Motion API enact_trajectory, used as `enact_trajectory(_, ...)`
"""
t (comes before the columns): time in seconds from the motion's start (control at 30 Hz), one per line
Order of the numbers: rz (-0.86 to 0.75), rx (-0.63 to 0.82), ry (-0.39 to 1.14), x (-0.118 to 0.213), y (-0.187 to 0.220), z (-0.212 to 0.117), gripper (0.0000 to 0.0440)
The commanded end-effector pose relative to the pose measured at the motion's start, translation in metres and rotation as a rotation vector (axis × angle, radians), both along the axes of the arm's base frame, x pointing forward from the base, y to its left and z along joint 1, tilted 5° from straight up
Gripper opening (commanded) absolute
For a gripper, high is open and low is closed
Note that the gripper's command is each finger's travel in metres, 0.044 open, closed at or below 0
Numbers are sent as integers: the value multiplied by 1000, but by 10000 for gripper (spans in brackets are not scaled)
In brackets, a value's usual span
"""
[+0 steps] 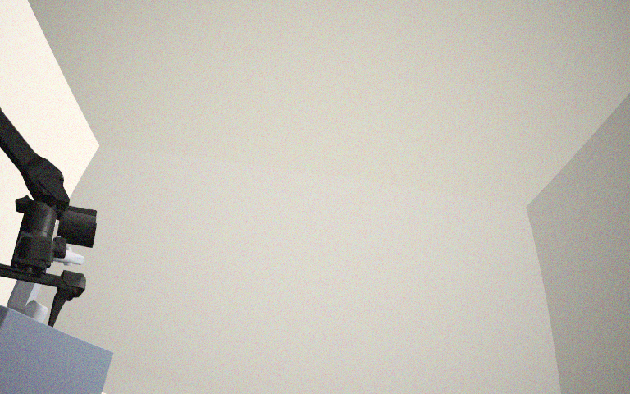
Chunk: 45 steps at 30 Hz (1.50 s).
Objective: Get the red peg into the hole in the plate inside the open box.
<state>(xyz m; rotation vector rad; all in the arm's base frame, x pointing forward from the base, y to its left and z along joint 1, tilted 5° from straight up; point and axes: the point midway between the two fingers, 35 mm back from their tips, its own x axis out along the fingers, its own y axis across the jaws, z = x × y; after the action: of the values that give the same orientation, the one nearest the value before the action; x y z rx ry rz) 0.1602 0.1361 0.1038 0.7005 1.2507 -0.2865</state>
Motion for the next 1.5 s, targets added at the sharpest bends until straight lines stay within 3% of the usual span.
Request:
enact_trajectory(0.0, -66, -3, 66, -6, -2, -19, 440)
enact_trajectory(0.33, -163, 45, 115, -10, 1, -55, 440)
enact_trajectory(0.43, -191, 60, 127, -11, 3, -63, 418)
enact_trajectory(1.0, -252, 107, 244, -14, 4, -71, 0)
enact_trajectory(1.47, -205, 79, 79, 22, -4, -23, 0)
